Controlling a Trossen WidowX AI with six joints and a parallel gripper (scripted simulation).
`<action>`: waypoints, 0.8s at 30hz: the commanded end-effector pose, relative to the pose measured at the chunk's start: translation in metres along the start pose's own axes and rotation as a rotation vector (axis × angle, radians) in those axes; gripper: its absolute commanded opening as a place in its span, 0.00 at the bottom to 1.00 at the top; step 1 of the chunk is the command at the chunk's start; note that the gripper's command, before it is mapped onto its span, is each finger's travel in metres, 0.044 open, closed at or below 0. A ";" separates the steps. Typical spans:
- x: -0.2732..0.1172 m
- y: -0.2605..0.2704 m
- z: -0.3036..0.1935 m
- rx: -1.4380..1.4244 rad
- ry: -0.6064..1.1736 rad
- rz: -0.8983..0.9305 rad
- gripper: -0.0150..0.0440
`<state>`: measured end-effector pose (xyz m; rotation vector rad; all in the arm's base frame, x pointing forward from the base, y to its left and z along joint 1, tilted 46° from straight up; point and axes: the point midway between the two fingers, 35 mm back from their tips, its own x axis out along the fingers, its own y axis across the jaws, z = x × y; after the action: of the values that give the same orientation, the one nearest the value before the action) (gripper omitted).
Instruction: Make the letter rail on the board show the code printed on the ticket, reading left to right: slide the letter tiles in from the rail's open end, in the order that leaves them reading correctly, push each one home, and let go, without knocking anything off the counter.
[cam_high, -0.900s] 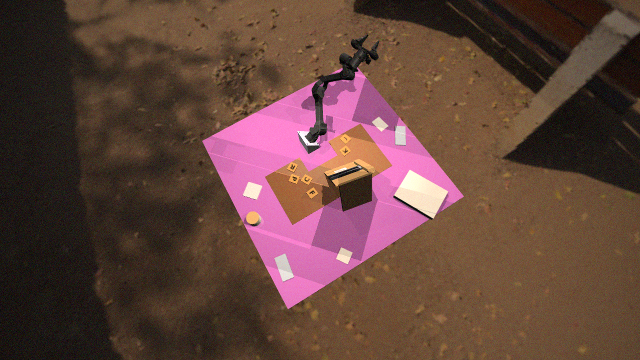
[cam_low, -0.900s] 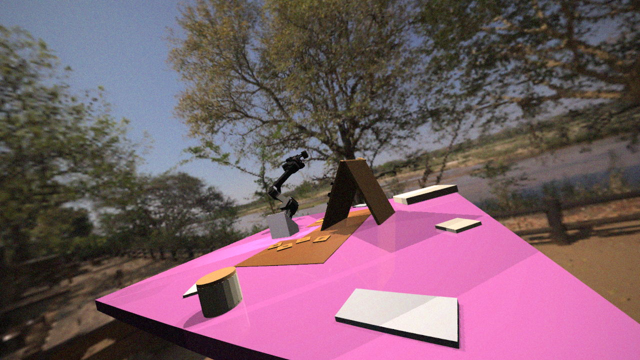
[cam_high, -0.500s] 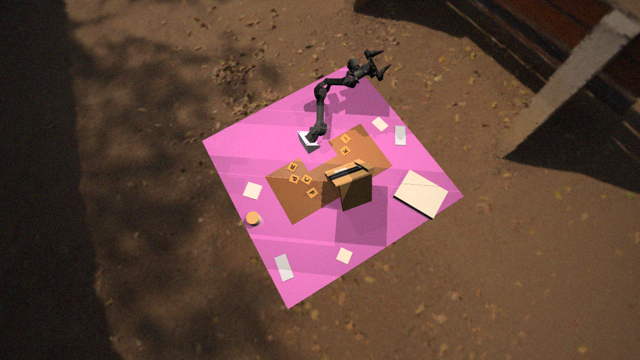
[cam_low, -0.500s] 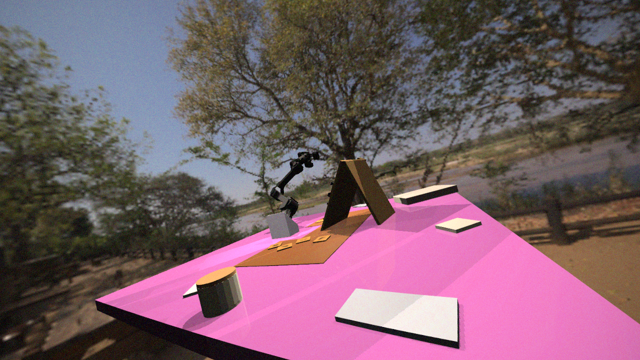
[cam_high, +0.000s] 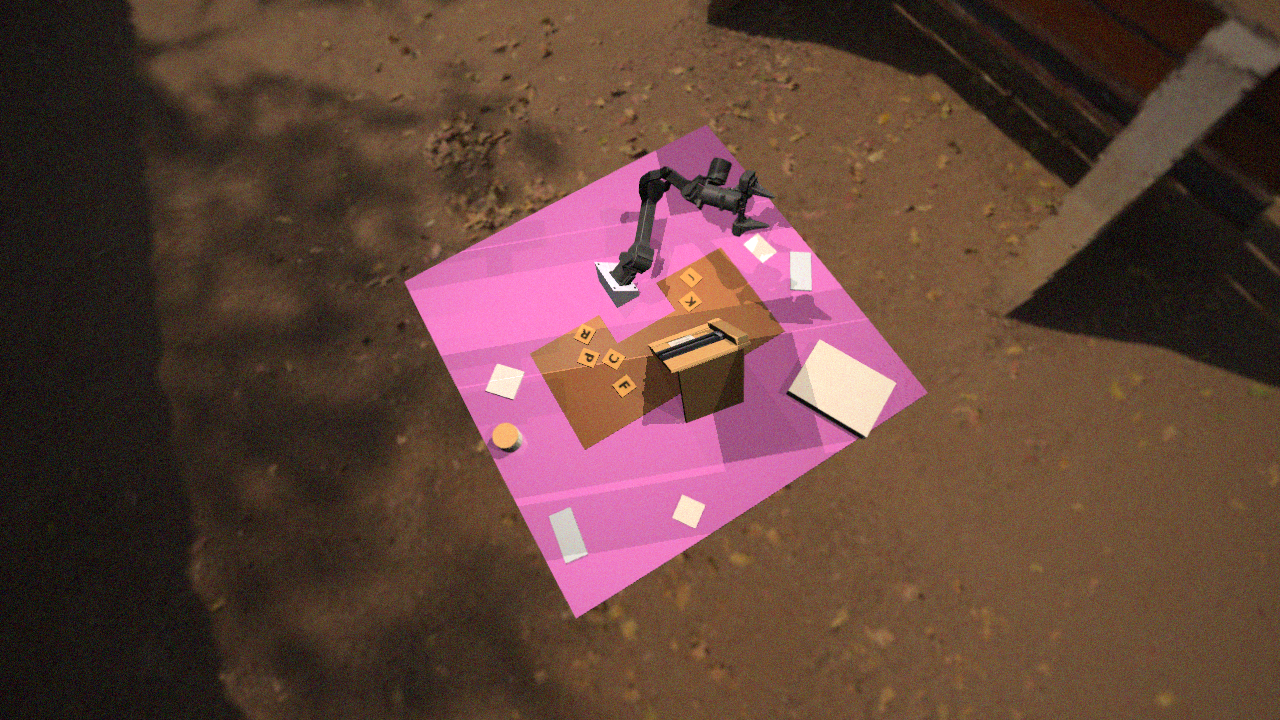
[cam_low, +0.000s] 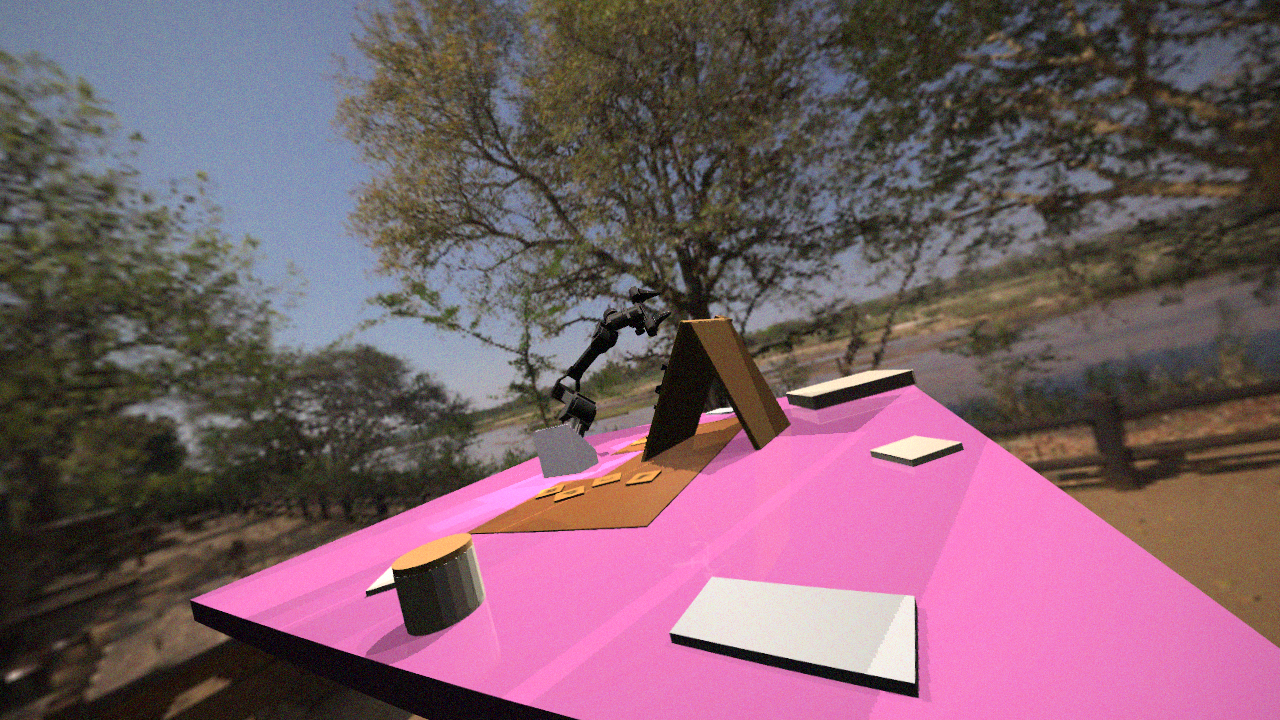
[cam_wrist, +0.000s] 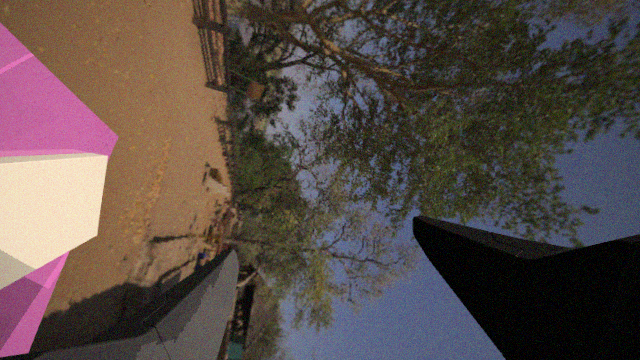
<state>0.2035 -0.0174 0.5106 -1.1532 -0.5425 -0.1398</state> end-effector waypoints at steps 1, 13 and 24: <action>-0.007 0.046 -0.044 0.197 0.123 0.131 1.00; -0.095 0.197 -0.143 0.996 0.618 0.389 1.00; -0.203 0.311 -0.144 1.876 1.091 0.337 1.00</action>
<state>0.2051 -0.0628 0.1364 0.5466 0.4906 0.0844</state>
